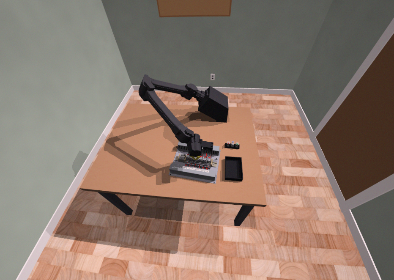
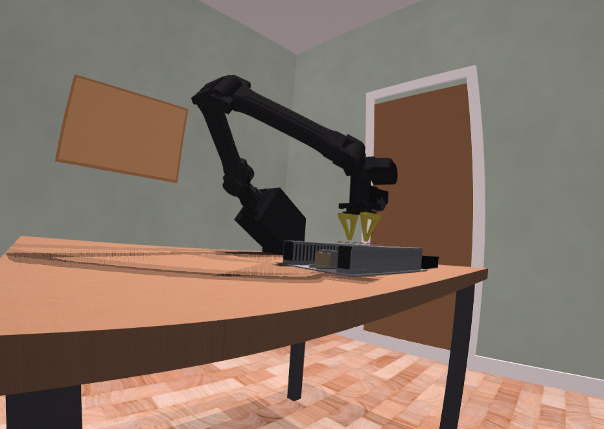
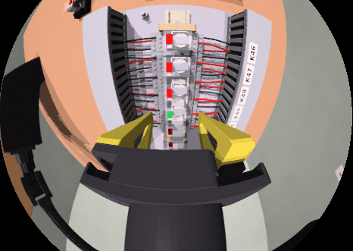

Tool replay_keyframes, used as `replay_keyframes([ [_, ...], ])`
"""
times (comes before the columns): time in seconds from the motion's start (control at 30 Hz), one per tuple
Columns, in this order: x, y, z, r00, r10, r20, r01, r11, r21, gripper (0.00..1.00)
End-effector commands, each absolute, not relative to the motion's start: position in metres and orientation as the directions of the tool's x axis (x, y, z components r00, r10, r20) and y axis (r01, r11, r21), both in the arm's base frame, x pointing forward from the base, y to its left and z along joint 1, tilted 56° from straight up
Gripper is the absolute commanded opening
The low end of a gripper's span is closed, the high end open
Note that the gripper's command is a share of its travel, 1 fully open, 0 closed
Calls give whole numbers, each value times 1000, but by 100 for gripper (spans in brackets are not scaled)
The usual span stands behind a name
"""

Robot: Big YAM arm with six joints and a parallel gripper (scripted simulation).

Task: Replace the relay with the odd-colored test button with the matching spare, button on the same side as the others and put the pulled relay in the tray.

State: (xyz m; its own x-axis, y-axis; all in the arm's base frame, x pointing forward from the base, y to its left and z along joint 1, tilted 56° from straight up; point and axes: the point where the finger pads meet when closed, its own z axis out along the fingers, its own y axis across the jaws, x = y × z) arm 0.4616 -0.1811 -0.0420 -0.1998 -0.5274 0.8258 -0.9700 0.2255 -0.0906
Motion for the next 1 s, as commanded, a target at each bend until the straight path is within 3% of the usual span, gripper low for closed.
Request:
replay_keyframes([
  [0.0,470,-192,-30,-239,-521,820,-962,241,-128,59],
  [0.97,471,-193,-28,-237,-521,820,-963,241,-125,59],
])
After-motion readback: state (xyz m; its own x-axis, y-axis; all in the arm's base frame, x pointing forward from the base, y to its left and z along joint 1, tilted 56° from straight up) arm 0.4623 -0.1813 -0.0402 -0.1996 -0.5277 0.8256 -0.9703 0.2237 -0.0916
